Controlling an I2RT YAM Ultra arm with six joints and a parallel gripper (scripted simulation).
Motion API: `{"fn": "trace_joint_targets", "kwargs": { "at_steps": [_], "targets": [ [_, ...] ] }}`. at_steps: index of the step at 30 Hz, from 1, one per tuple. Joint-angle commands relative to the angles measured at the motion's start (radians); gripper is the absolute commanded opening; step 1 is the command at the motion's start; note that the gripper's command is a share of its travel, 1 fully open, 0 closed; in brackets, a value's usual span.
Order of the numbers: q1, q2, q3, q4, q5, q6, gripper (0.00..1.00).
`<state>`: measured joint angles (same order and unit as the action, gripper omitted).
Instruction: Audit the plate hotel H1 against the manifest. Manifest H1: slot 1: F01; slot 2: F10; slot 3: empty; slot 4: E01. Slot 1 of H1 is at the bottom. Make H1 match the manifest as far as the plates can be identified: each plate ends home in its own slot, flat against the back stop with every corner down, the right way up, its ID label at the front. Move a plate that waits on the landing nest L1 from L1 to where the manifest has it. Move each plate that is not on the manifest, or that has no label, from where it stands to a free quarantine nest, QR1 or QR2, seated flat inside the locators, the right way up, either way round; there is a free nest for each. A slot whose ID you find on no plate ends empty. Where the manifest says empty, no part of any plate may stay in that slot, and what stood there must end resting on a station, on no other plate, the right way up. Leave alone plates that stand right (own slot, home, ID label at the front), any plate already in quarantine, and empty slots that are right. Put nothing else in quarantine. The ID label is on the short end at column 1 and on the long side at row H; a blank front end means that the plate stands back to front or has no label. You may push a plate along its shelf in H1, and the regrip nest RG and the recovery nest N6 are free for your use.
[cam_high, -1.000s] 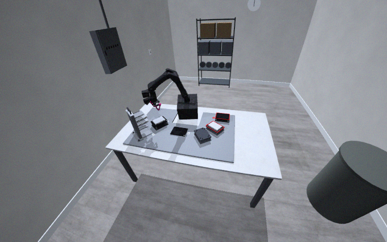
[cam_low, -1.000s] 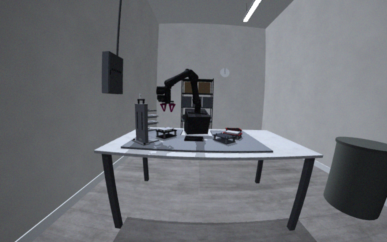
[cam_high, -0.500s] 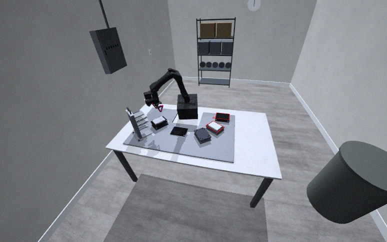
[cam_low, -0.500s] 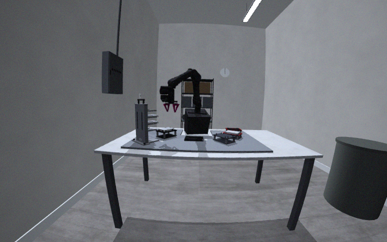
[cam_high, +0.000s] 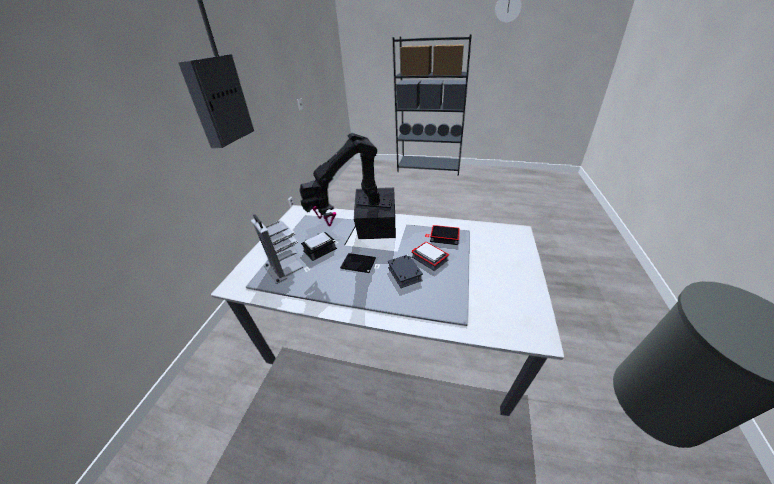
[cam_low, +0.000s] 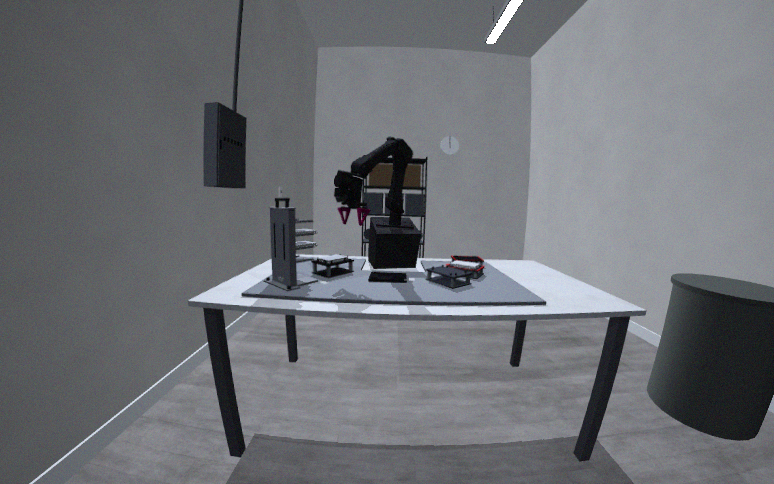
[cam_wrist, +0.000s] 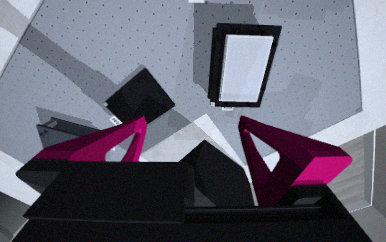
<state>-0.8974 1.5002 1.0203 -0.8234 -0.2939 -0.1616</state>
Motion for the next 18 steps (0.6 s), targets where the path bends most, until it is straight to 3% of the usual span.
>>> {"fn": "trace_joint_targets", "kwargs": {
  "at_steps": [1, 3, 5, 10, 18],
  "targets": [
    [0.020, -0.066, -0.046, 0.108, 0.001, 0.070, 1.00],
    [0.042, -0.106, -0.089, 0.152, 0.007, 0.100, 1.00],
    [0.042, -0.106, -0.089, 0.152, 0.007, 0.100, 1.00],
    [0.104, -0.204, -0.193, 0.260, 0.034, 0.181, 1.00],
    [0.230, -0.347, -0.345, 0.428, 0.118, 0.317, 1.00]
  ]
}}
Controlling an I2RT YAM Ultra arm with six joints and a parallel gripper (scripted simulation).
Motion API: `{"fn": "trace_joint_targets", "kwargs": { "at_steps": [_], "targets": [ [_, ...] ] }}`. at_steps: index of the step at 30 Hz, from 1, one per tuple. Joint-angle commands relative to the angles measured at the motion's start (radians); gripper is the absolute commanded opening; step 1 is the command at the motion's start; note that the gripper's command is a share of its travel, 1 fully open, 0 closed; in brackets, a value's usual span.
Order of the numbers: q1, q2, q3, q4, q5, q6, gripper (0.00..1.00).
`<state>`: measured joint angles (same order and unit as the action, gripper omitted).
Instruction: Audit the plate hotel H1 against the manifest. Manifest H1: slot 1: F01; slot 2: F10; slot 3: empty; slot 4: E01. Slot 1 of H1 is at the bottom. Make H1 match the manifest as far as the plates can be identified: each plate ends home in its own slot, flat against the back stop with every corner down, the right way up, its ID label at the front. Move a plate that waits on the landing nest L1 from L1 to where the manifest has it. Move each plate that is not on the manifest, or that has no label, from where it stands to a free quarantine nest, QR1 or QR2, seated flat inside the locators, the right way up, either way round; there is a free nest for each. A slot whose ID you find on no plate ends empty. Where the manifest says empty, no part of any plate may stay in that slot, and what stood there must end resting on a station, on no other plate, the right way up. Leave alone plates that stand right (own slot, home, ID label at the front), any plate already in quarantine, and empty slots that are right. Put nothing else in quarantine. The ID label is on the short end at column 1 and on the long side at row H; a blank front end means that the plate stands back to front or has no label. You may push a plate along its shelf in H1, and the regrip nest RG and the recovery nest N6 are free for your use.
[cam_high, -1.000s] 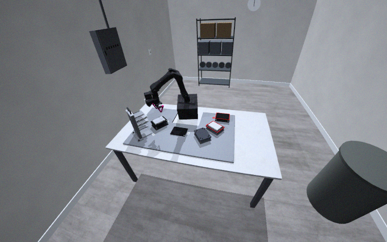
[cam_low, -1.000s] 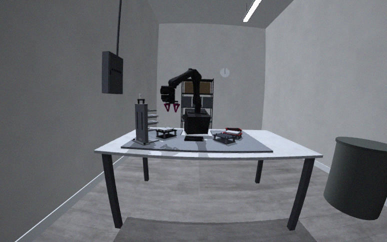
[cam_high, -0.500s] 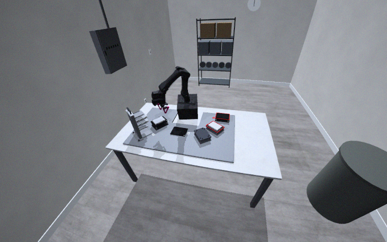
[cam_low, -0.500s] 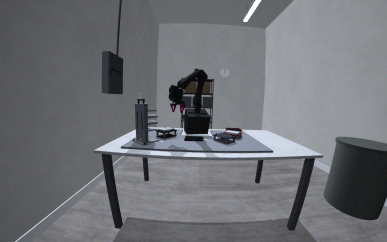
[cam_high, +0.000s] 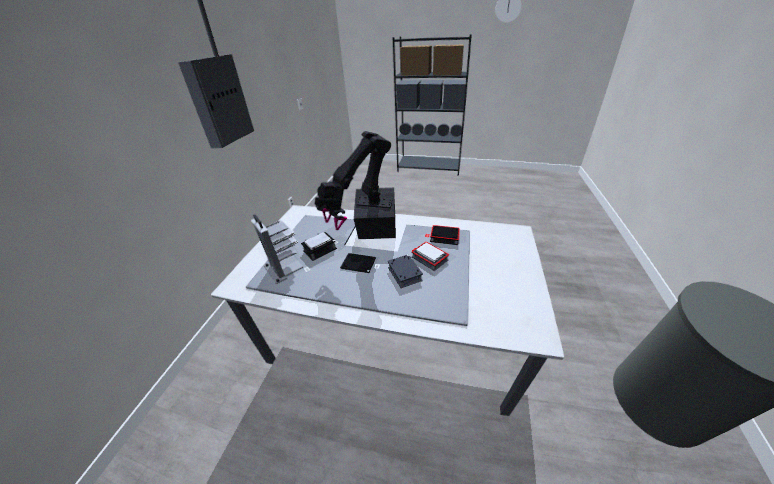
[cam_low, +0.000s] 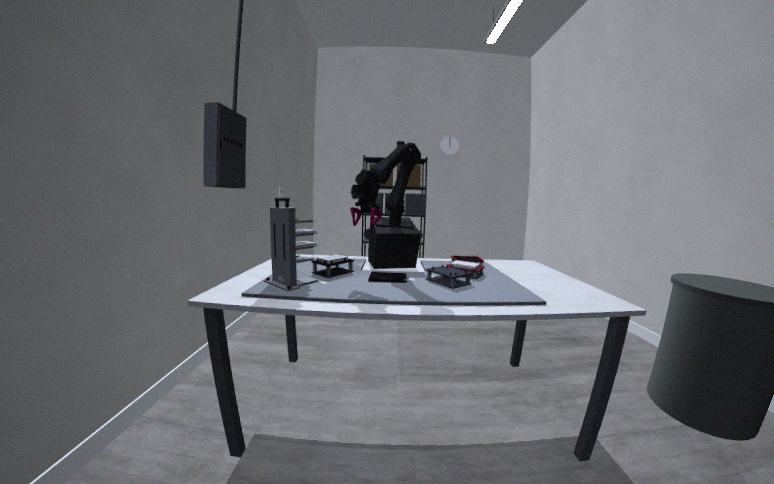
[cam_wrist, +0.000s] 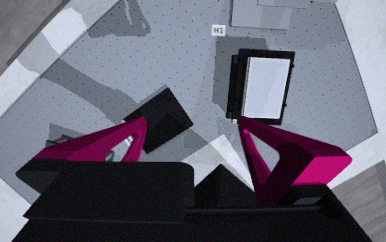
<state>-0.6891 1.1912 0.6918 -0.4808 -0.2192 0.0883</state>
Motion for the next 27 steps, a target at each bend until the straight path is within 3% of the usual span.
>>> {"fn": "trace_joint_targets", "kwargs": {
  "at_steps": [1, 4, 19, 21, 23, 27],
  "targets": [
    [0.031, -0.052, -0.034, 0.107, 0.051, 0.077, 1.00],
    [0.033, -0.064, -0.052, 0.130, 0.056, 0.081, 1.00],
    [0.082, -0.206, -0.305, 0.492, 0.143, 0.144, 1.00],
    [0.082, -0.206, -0.305, 0.492, 0.143, 0.144, 1.00],
    [0.091, -0.217, -0.338, 0.546, 0.158, 0.151, 1.00],
    [0.147, -0.244, -0.346, 0.530, 0.206, 0.181, 1.00]
  ]
}}
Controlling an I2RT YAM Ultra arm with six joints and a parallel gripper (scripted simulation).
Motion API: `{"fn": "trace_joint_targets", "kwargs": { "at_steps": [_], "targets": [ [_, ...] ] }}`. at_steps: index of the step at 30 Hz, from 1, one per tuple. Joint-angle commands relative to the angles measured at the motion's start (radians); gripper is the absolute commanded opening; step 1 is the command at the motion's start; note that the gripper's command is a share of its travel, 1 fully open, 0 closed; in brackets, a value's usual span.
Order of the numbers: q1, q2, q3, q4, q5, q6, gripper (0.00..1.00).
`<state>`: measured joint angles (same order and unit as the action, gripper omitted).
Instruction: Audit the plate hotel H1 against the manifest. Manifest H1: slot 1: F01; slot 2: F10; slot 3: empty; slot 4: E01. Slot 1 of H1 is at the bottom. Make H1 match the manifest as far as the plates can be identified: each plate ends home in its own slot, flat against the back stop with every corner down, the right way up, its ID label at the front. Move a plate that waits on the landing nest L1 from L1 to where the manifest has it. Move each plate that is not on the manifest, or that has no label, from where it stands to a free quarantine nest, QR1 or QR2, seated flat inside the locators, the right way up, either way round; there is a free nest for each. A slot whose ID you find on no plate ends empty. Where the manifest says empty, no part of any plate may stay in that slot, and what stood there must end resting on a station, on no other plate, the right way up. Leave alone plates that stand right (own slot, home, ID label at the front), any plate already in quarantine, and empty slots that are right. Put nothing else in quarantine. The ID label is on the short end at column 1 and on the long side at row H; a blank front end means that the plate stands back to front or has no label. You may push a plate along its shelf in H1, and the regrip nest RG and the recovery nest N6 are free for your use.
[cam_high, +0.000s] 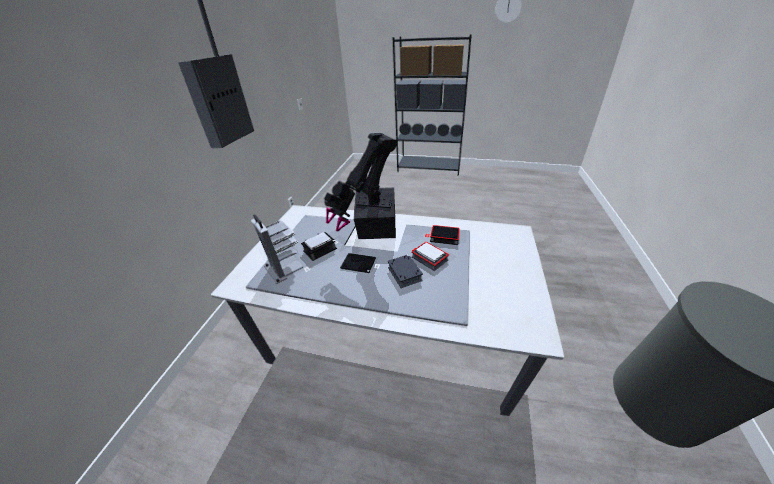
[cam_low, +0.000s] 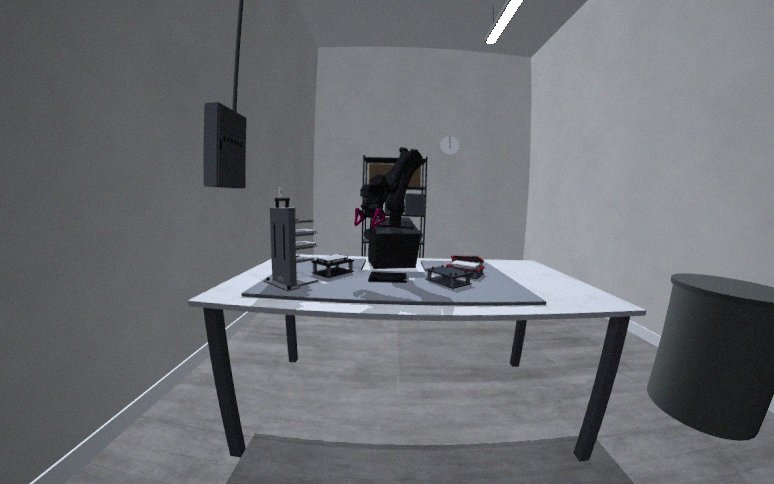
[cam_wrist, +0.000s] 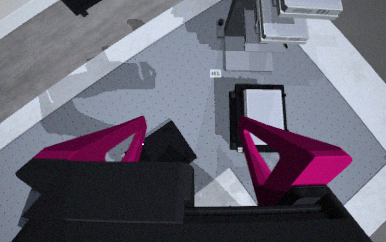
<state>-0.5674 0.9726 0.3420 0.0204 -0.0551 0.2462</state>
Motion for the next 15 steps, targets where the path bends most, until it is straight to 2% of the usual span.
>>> {"fn": "trace_joint_targets", "kwargs": {
  "at_steps": [1, 9, 11, 15],
  "targets": [
    [0.045, -0.034, 0.003, 0.022, 0.058, 0.034, 1.00],
    [0.208, -0.084, 0.000, -0.032, 0.196, 0.121, 1.00],
    [0.208, -0.084, 0.000, -0.032, 0.196, 0.121, 1.00],
    [0.295, -0.098, 0.003, -0.058, 0.269, 0.169, 1.00]
  ]
}}
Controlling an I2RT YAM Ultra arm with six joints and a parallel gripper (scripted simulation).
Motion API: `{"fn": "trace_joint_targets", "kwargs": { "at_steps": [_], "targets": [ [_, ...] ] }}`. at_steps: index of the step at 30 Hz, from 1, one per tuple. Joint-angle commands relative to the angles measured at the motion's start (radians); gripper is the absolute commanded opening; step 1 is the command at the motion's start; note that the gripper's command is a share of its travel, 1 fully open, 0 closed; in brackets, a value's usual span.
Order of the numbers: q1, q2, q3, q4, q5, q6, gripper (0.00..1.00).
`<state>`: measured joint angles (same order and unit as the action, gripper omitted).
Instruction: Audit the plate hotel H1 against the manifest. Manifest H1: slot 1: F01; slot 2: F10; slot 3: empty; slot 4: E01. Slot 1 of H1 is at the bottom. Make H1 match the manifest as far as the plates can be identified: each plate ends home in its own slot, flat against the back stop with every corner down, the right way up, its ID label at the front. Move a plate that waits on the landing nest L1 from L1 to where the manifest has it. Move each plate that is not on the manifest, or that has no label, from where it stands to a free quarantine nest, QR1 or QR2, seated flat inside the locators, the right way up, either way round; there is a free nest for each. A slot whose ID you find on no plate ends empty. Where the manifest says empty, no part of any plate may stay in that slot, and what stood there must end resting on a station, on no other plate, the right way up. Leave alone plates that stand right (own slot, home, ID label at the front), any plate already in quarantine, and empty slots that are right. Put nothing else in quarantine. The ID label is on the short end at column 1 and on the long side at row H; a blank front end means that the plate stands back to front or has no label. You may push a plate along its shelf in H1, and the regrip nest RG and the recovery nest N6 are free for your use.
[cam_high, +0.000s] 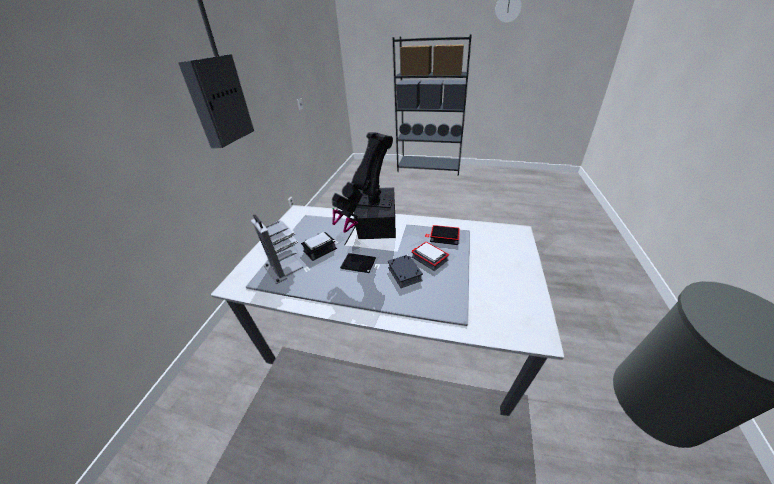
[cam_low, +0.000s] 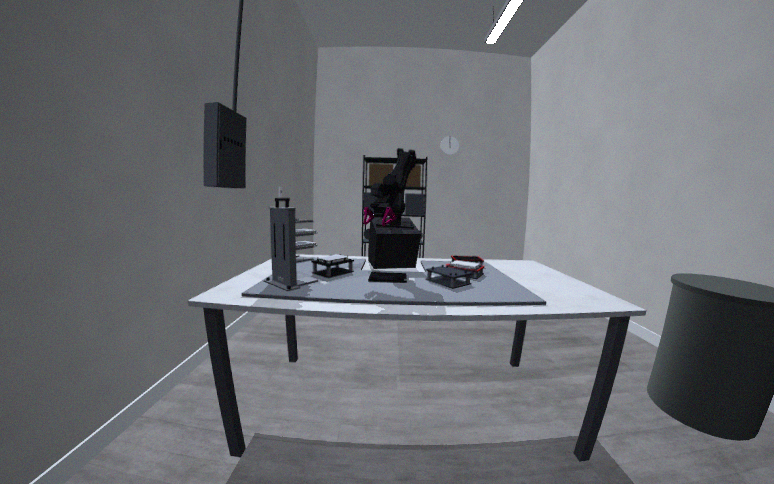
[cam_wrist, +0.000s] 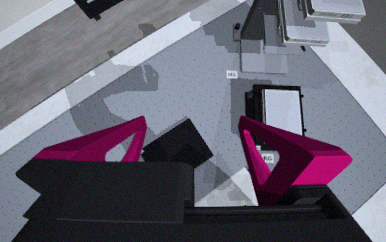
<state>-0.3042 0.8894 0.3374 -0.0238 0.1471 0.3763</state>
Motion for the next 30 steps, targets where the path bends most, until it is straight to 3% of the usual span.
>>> {"fn": "trace_joint_targets", "kwargs": {
  "at_steps": [1, 11, 13, 15, 28, 30],
  "targets": [
    [0.053, -0.017, 0.009, -0.020, 0.085, 0.051, 1.00],
    [0.276, -0.045, 0.018, -0.099, 0.269, 0.183, 1.00],
    [0.276, -0.045, 0.018, -0.099, 0.269, 0.183, 1.00],
    [0.321, -0.044, 0.022, -0.115, 0.306, 0.213, 1.00],
    [0.609, 0.018, 0.076, -0.224, 0.528, 0.429, 1.00],
    [0.609, 0.018, 0.076, -0.224, 0.528, 0.429, 1.00]
  ]
}}
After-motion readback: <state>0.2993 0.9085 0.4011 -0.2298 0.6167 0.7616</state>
